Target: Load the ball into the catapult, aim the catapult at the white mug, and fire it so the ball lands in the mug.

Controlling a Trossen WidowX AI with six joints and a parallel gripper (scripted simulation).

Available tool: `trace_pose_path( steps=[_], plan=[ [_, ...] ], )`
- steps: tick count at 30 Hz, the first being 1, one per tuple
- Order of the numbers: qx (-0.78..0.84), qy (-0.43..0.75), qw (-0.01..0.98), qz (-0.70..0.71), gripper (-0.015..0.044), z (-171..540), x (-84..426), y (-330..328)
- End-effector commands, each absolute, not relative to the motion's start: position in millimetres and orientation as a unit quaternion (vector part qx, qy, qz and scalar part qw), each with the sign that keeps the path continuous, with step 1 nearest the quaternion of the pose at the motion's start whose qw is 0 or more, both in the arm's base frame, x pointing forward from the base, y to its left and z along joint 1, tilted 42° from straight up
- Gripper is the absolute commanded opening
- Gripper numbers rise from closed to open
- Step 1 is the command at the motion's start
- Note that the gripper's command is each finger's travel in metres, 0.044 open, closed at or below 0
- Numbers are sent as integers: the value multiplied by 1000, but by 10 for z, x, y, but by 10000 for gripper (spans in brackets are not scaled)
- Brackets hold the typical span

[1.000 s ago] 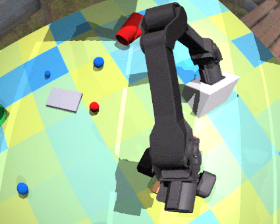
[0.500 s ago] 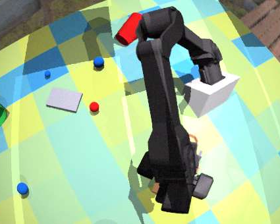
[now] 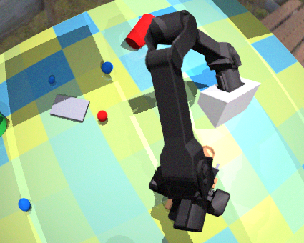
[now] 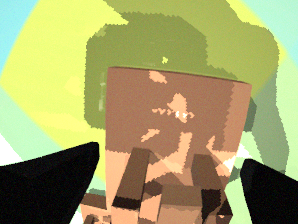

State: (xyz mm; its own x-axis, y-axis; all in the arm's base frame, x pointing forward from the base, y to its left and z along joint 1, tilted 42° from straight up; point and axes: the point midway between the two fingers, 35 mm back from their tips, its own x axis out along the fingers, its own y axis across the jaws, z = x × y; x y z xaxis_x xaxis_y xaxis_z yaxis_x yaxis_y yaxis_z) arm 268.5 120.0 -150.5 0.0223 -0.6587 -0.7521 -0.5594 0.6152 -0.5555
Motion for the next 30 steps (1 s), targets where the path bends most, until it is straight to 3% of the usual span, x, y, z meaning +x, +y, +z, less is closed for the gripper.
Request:
trace_pose_path(
  steps=[1, 7, 12, 16, 30],
  plan=[
    [-436, 697, 567, -44, 282, -1502, 2689, 1206],
    [-436, 697, 567, -44, 125, -1502, 2689, 1206],
    [-436, 697, 567, -44, 92, -1502, 2689, 1206],
    [-437, 698, 567, -43, 0, -1216, 2683, 1463],
    [-438, 697, 566, -43, 0, -1223, 2694, 1460]
  ],
)
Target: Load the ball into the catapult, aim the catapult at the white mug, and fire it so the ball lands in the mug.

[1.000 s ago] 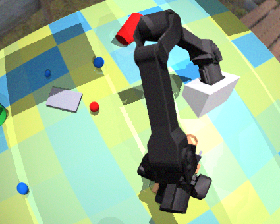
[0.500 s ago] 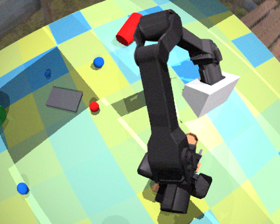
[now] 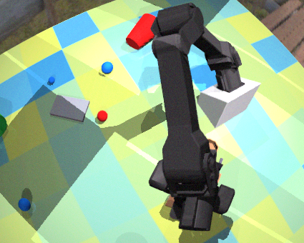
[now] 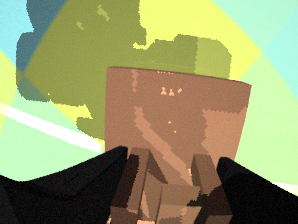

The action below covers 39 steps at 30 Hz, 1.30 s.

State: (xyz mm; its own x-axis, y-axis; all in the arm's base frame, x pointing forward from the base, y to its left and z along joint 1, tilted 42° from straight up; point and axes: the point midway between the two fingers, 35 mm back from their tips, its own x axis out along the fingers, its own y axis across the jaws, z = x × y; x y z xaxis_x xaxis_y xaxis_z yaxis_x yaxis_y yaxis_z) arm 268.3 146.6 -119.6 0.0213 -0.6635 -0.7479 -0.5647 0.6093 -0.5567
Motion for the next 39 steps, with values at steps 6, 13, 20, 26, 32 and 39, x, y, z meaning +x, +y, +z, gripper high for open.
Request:
trace_pose_path(
  steps=[6, 13, 20, 26, 32, 39],
  plan=[
    [-439, 697, 565, -42, 0, -1298, 2700, 1395],
    [-439, 697, 565, -42, 0, -1384, 2704, 1318],
    [-440, 697, 565, -42, 0, -1467, 2705, 1240],
    [-436, 700, 564, -46, 0, -1492, 2698, 1213],
    [-436, 700, 564, -46, 52, -1492, 2698, 1213],
    [-436, 700, 564, -46, 236, -1492, 2698, 1213]
  ],
)
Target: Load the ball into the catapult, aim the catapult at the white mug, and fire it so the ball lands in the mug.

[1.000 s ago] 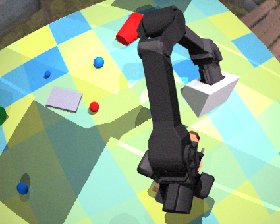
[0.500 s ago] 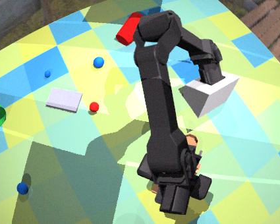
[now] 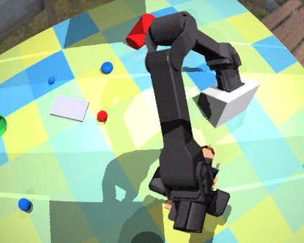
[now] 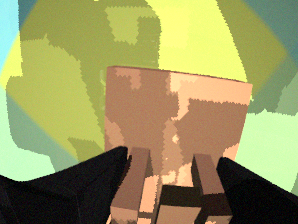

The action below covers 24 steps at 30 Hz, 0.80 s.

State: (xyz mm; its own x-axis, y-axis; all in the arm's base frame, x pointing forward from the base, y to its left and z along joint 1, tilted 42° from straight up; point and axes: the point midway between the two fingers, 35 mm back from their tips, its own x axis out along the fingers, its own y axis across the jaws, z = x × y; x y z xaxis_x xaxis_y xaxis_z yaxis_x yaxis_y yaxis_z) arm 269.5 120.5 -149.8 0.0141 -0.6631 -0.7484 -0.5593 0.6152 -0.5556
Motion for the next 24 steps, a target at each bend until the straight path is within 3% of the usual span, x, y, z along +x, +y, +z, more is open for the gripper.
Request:
trace_pose_path(
  steps=[1, 8, 13, 24],
  plan=[
    [-436, 700, 564, -46, 262, -1492, 2698, 1213],
    [-435, 700, 564, -45, 440, -1332, 2716, 1381],
    [-435, 701, 563, -45, 440, -768, 2674, 1861],
    [-437, 697, 568, -40, 440, -653, 2711, 2012]
  ],
)
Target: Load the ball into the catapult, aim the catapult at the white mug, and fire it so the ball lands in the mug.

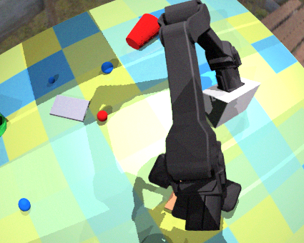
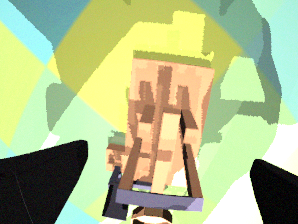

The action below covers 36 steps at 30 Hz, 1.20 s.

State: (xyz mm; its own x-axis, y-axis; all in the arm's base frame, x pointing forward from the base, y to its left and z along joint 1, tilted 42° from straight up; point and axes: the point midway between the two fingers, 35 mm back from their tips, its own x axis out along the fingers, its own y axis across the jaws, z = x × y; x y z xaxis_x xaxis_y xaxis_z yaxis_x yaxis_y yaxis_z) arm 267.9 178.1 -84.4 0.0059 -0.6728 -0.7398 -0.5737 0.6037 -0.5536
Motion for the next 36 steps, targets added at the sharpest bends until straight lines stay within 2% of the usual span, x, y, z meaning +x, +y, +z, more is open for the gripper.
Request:
trace_pose_path(
  steps=[1, 5, 6, 10, 11, 22, 31, 36],
  plan=[
    [-437, 696, 569, -39, 440, -543, 2707, 2108],
    [-436, 695, 571, -38, 440, -384, 2692, 2236],
    [-440, 698, 564, -41, 414, -561, 2709, 2068],
    [-418, 701, 575, -54, 309, -446, 2877, 1832],
    [-409, 702, 580, -60, 300, -393, 2950, 1719],
    [-311, 680, 647, -148, 300, 329, 3592, 217],
    [-260, 652, 668, -247, 300, 920, 3468, -1031],
    [-258, 651, 668, -253, 300, 933, 3445, -1073]
  ],
)
